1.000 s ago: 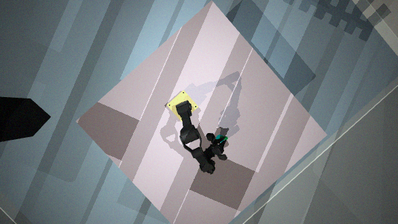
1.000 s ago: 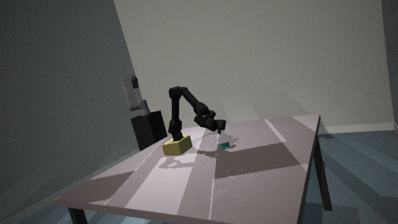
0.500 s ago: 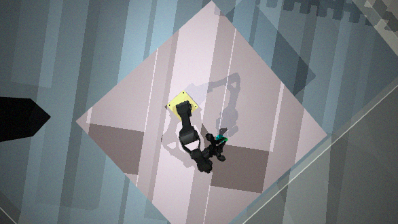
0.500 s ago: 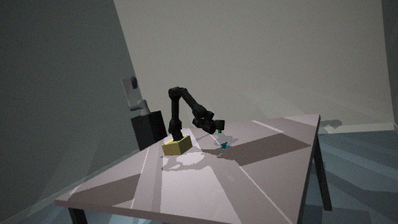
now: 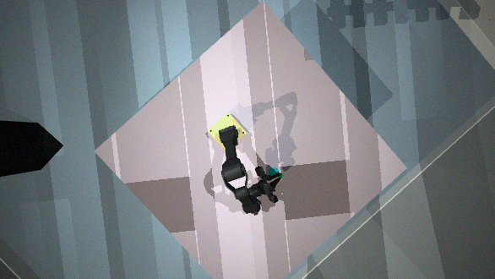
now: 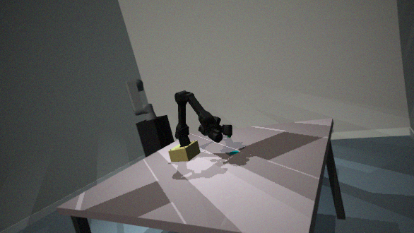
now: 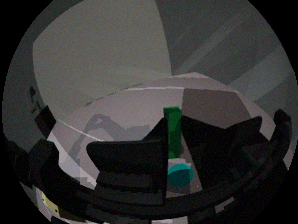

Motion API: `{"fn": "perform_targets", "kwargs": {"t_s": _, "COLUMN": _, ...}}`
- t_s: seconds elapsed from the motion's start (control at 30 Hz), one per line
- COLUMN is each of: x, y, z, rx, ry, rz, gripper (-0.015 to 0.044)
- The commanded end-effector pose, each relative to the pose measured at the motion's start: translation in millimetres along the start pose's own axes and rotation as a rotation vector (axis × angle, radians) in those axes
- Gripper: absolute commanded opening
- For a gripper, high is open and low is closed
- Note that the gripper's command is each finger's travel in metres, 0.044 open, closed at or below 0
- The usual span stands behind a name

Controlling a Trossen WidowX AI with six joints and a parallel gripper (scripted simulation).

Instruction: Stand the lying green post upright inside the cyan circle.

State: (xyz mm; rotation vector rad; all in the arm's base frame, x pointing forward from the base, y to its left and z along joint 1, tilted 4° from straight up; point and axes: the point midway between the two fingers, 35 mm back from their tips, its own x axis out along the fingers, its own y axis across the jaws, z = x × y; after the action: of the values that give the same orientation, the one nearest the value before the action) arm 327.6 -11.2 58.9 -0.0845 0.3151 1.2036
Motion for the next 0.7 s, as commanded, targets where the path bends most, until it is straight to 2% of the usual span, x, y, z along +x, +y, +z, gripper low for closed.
{"fn": "perform_targets", "kwargs": {"t_s": 0.0, "x": -1.1, "y": 0.4, "z": -2.0, "rx": 0.0, "ry": -0.031, "rz": -0.015, "gripper": 0.0023}}
{"fn": "perform_targets", "kwargs": {"t_s": 0.67, "x": -14.5, "y": -5.2, "z": 1.3, "rx": -0.036, "ry": -0.157, "rz": -0.112, "gripper": 0.0023}}
